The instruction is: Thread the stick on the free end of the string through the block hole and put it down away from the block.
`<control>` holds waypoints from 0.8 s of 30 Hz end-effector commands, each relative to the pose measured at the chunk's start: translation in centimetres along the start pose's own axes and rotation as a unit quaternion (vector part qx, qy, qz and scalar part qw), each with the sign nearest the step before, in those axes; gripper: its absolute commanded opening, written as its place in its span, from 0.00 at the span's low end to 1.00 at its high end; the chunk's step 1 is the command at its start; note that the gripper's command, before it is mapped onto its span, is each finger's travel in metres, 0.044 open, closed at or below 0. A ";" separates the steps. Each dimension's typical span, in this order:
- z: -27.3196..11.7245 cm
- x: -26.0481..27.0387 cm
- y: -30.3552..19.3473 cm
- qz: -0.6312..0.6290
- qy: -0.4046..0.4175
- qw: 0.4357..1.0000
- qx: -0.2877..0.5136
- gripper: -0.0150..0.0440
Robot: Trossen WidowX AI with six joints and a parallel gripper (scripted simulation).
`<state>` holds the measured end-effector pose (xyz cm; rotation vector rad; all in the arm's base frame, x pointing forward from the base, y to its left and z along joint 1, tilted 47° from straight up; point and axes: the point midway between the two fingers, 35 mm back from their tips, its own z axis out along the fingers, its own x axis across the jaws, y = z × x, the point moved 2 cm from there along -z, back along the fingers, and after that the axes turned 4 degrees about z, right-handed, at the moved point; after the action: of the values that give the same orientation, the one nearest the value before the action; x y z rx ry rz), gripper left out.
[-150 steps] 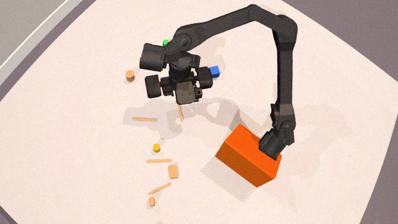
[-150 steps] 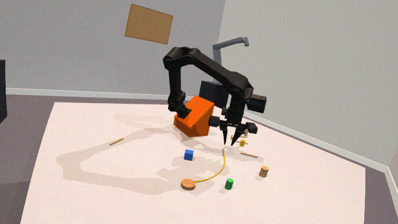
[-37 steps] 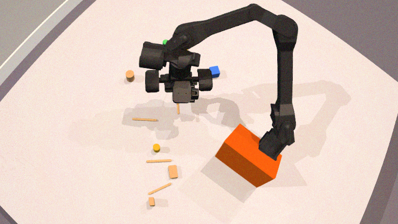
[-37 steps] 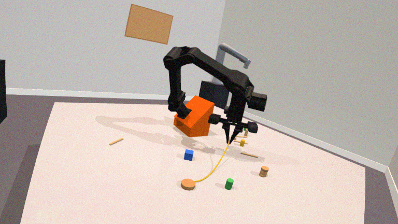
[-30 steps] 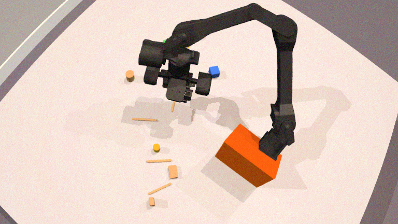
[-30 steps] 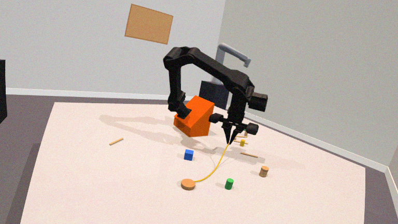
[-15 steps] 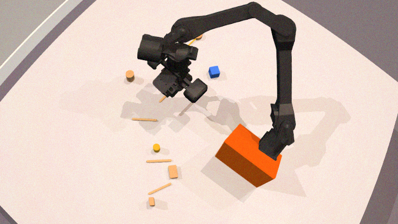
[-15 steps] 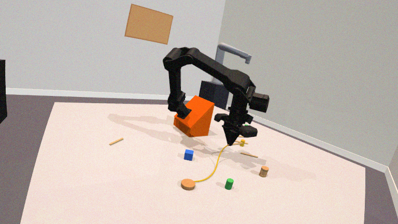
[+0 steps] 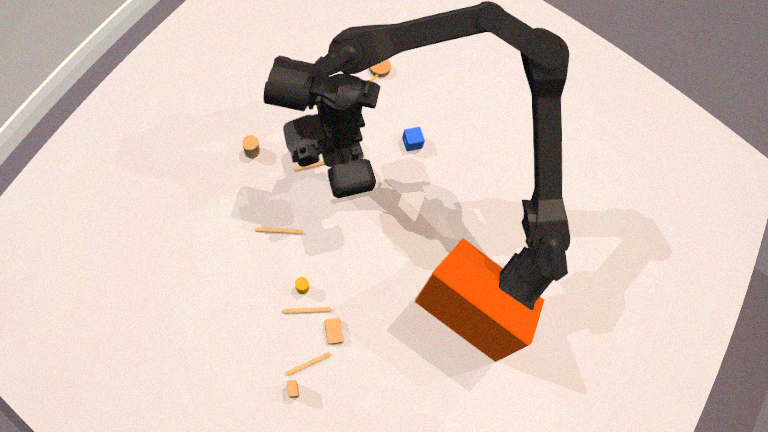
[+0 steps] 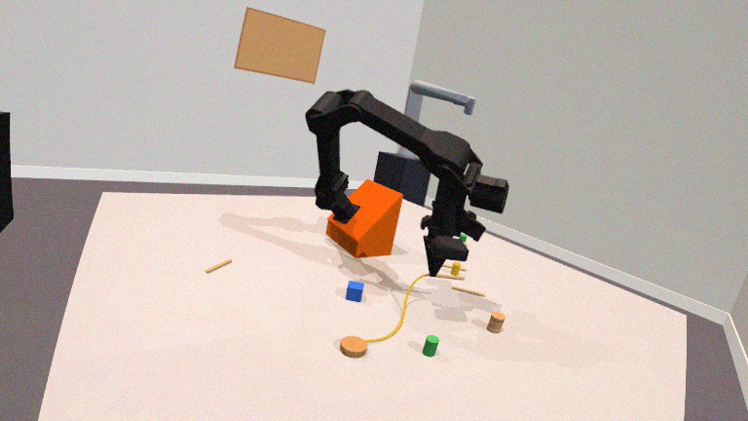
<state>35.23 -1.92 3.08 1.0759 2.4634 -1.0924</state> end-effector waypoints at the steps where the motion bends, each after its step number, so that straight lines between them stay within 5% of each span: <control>1: 0.1 -0.5 -0.1 0.080 -0.001 0.997 0.003 0.25; 24: 0.1 -2.7 -0.2 0.484 -0.002 0.875 0.002 0.25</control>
<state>36.71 -3.12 4.23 1.8728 1.6265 -0.7707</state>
